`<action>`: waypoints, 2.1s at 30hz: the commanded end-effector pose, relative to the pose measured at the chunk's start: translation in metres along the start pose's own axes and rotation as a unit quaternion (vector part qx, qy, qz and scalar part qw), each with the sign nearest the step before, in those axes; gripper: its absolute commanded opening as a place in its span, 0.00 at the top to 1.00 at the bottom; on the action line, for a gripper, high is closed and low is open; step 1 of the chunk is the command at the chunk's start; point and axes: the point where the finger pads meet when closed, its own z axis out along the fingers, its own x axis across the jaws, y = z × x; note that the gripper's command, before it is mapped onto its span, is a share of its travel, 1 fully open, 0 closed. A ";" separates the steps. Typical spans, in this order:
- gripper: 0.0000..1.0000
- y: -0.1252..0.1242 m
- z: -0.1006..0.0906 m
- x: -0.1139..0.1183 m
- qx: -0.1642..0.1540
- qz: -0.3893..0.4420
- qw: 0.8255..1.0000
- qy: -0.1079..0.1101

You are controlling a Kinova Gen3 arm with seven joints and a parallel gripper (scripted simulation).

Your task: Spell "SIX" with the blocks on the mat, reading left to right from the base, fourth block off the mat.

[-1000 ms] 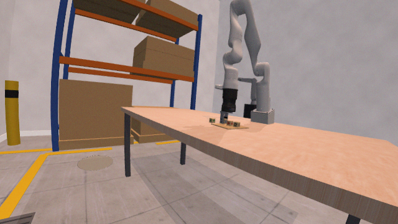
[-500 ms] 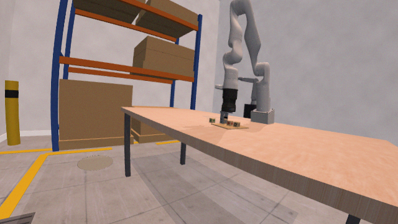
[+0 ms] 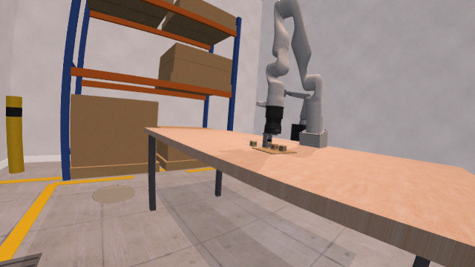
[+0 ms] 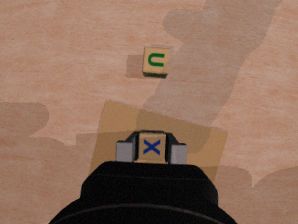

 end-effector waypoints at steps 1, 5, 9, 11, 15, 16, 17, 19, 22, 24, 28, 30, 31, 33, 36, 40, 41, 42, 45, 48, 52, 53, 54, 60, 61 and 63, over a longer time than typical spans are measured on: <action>0.51 0.000 0.000 0.000 0.000 0.000 1.000 0.000; 0.51 0.000 0.001 0.000 0.000 0.000 1.000 0.000; 0.51 0.000 0.002 0.000 0.000 0.000 1.000 0.000; 0.51 0.000 0.002 0.000 0.000 0.000 1.000 0.000; 0.51 0.000 0.002 0.000 0.000 0.000 1.000 0.000; 0.51 0.000 0.002 0.000 0.000 0.000 1.000 0.000; 0.51 0.000 0.002 0.000 0.000 0.000 1.000 0.000; 0.51 0.000 0.002 0.000 0.000 0.000 1.000 0.000; 0.51 0.000 0.002 0.000 0.000 0.000 1.000 0.000; 0.51 0.000 0.002 0.000 0.000 0.000 1.000 0.000; 0.51 0.000 0.002 0.000 0.000 0.000 1.000 0.000; 0.51 0.000 0.002 0.000 0.000 0.000 1.000 0.000; 0.51 0.000 0.002 0.000 0.000 0.000 1.000 0.000; 0.51 0.000 0.002 0.000 0.000 0.000 1.000 0.000; 0.51 0.000 0.002 0.000 0.000 0.000 1.000 0.000; 0.51 0.000 0.002 0.000 0.000 0.000 1.000 0.000; 0.51 0.000 0.002 0.000 0.000 0.000 1.000 0.000; 0.51 0.000 0.002 0.000 0.000 0.000 1.000 0.000; 0.51 0.000 0.002 0.000 0.000 0.000 1.000 0.000; 0.45 0.000 0.002 0.000 0.000 0.000 1.000 0.000; 0.45 0.000 0.002 0.000 0.000 0.000 1.000 0.000; 0.39 0.000 0.002 0.000 0.000 0.000 1.000 0.000; 0.39 0.000 0.002 0.000 0.000 0.000 1.000 0.000; 0.27 0.000 0.002 0.000 0.000 0.000 1.000 0.000; 0.27 0.000 0.002 0.000 0.000 0.000 1.000 0.000; 0.21 0.000 0.002 0.000 0.000 0.000 1.000 0.000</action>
